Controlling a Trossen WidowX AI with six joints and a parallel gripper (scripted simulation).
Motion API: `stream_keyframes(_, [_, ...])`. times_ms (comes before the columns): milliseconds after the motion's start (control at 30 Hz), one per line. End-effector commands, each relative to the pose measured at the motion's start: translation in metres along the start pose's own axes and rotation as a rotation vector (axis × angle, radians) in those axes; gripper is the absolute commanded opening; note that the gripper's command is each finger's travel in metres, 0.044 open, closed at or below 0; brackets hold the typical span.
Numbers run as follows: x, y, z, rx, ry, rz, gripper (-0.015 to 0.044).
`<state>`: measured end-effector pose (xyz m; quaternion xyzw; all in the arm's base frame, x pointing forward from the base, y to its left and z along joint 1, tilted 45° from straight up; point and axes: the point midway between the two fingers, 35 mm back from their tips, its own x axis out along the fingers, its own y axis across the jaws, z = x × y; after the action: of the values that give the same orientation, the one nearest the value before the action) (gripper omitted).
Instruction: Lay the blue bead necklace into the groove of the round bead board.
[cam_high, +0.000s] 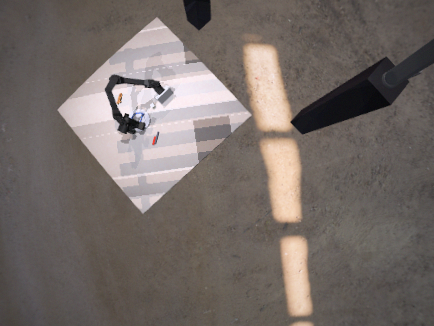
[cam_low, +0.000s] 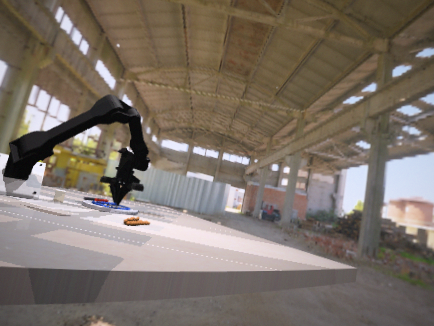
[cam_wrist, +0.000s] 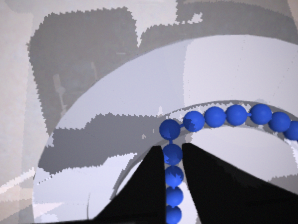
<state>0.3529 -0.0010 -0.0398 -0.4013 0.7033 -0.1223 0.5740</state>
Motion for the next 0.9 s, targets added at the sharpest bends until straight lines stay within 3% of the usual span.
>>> stream_keyframes(0, [0.000,0.000,0.000,0.000,0.000,0.000,0.0000])
stream_keyframes(867, [-0.005,0.011,0.007,-0.007,-0.002,-0.004,0.0000])
